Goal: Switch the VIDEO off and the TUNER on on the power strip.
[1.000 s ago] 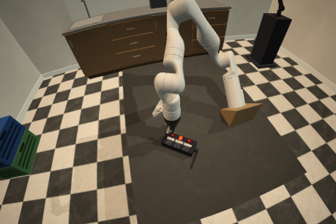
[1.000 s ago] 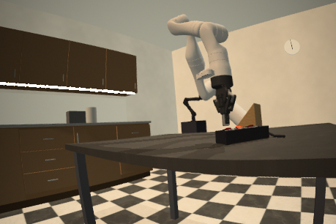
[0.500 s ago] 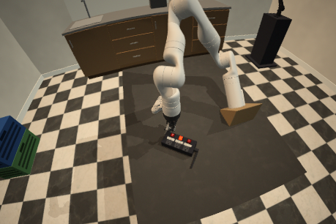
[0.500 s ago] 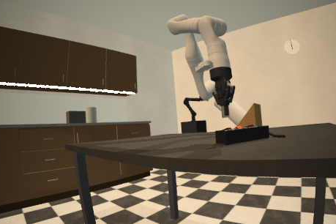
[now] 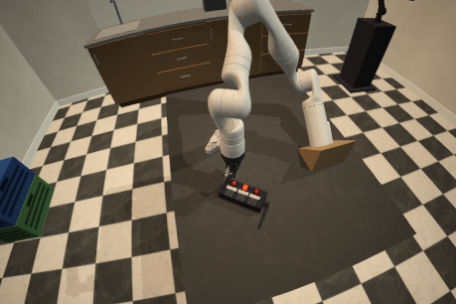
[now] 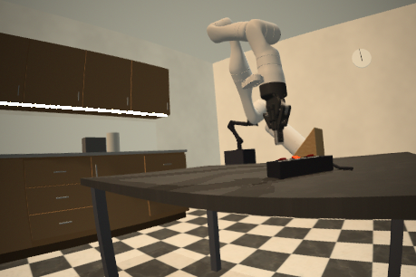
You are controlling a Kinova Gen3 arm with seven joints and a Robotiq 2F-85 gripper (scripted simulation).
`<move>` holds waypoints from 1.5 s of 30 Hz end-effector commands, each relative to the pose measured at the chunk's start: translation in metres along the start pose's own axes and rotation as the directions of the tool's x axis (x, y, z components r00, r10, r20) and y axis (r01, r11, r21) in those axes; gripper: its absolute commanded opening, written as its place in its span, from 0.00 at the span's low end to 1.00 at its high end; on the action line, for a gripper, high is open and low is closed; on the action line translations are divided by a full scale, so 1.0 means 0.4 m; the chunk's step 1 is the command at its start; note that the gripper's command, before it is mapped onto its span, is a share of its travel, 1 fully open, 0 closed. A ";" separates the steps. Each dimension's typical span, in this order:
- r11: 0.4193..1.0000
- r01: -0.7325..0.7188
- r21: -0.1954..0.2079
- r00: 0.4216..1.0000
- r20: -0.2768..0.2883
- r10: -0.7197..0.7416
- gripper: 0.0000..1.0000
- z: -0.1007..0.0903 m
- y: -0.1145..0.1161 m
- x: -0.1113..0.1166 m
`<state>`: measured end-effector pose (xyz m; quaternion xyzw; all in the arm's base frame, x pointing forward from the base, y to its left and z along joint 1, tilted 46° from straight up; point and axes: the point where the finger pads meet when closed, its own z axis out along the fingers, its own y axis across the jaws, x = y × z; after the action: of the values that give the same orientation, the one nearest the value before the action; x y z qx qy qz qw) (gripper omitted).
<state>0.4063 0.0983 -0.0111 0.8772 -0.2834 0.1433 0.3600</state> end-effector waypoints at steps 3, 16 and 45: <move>1.000 0.000 0.002 1.000 0.000 0.000 1.00 -0.002 -0.001 0.000; 1.000 0.000 0.002 1.000 0.000 0.000 1.00 -0.082 -0.001 0.000; 1.000 0.000 0.002 1.000 0.000 0.000 1.00 -0.248 -0.001 0.000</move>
<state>0.4016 0.1684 0.0577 0.8772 -0.2835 0.1434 0.3601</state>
